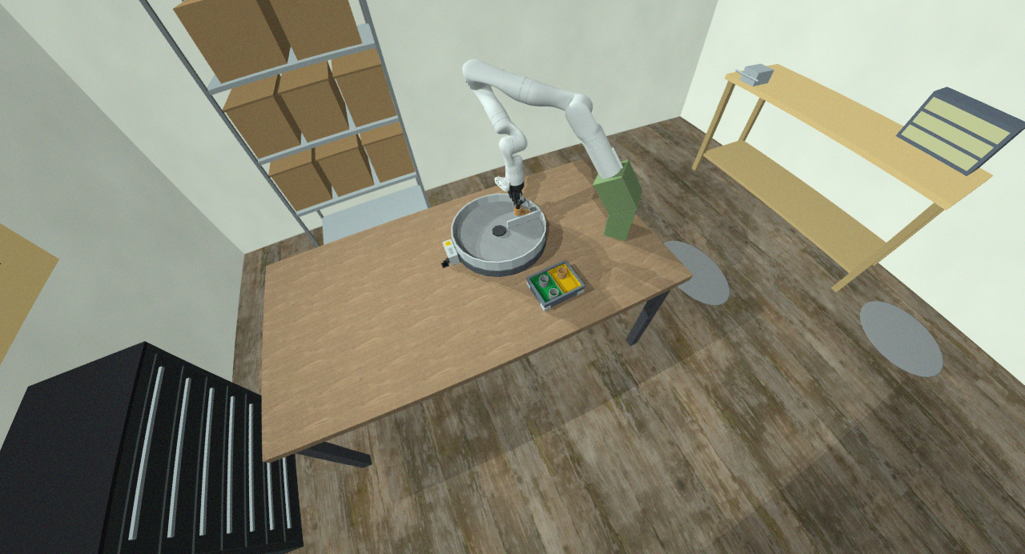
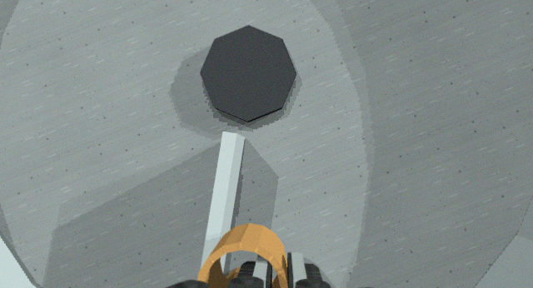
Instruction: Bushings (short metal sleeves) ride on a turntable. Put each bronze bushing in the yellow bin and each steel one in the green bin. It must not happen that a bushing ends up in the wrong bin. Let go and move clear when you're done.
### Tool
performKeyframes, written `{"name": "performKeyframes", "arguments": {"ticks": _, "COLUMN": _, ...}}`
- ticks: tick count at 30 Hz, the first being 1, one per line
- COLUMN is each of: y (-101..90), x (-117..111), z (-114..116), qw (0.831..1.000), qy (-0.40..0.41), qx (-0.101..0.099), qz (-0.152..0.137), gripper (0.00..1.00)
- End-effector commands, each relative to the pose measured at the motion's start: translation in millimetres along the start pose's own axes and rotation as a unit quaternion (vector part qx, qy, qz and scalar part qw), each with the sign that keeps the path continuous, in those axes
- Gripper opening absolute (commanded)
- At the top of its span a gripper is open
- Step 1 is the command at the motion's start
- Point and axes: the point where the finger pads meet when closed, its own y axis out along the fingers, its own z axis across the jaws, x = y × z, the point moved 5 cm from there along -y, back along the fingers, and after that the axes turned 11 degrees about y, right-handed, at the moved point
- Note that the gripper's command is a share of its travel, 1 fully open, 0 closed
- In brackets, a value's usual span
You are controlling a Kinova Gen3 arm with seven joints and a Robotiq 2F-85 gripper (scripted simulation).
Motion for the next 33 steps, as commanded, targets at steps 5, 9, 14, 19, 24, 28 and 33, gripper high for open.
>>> {"name": "performKeyframes", "arguments": {"ticks": 5, "y": -19.3, "x": 0, "z": 0, "qw": 1.0, "qy": 0.0, "qx": 0.0, "qz": 0.001, "gripper": 0.0}}
{"name": "performKeyframes", "arguments": {"ticks": 9, "y": -24.0, "x": 0, "z": 0, "qw": 1.0, "qy": 0.0, "qx": 0.0, "qz": 0.001, "gripper": 0.0}}
{"name": "performKeyframes", "arguments": {"ticks": 14, "y": -38.2, "x": 0, "z": 0, "qw": 1.0, "qy": 0.0, "qx": 0.0, "qz": 0.001, "gripper": 0.0}}
{"name": "performKeyframes", "arguments": {"ticks": 19, "y": -47.7, "x": 0, "z": 0, "qw": 1.0, "qy": 0.0, "qx": 0.0, "qz": 0.001, "gripper": 0.0}}
{"name": "performKeyframes", "arguments": {"ticks": 24, "y": -47.7, "x": 0, "z": 0, "qw": 1.0, "qy": 0.0, "qx": 0.0, "qz": 0.001, "gripper": 0.0}}
{"name": "performKeyframes", "arguments": {"ticks": 28, "y": -47.7, "x": 0, "z": 0, "qw": 1.0, "qy": 0.0, "qx": 0.0, "qz": 0.001, "gripper": 0.0}}
{"name": "performKeyframes", "arguments": {"ticks": 33, "y": -47.6, "x": 8, "z": -51, "qw": 0.994, "qy": 0.107, "qx": 0.001, "qz": 0.0, "gripper": 0.0}}
